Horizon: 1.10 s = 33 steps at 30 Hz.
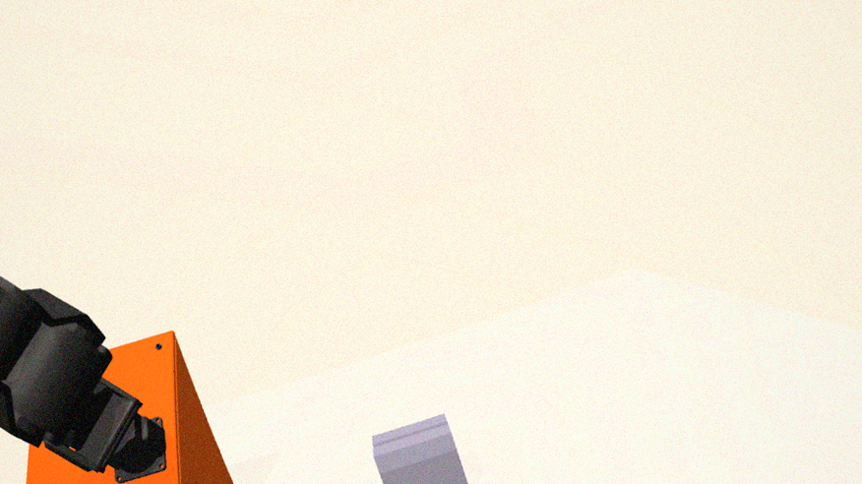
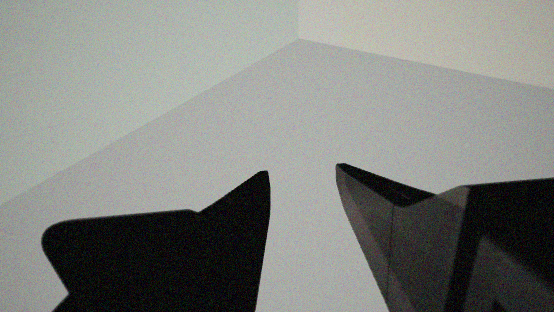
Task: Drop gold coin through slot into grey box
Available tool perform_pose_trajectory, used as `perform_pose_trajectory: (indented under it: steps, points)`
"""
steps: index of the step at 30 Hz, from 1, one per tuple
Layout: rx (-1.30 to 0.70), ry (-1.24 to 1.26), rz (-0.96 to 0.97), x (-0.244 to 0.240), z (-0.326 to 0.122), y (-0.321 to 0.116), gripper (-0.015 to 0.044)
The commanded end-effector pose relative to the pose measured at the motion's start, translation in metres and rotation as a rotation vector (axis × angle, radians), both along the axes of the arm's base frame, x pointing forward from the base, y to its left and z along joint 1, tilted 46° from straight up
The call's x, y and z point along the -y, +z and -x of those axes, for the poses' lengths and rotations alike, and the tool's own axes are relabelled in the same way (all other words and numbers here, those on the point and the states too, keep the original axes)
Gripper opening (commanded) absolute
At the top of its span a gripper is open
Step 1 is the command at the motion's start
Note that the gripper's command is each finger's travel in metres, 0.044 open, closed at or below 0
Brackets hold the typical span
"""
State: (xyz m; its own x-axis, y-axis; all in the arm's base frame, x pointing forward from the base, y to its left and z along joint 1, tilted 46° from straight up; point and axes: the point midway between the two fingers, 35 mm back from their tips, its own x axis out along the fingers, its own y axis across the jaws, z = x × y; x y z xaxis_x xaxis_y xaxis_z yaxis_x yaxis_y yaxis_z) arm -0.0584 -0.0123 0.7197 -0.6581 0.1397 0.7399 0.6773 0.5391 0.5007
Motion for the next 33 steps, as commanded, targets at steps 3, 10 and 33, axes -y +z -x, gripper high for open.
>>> perform_pose_trajectory:
  steps: [3, 10, 33]
  points:
    - [0.137, -0.296, 0.143, -0.087, 0.05, -0.03, 0.0161]
    - [0.252, -0.63, 0.318, -0.184, 0.054, -0.073, 0.0161]
    - [0.647, -1.45, 0.925, -0.372, -0.117, -0.262, 0.0161]
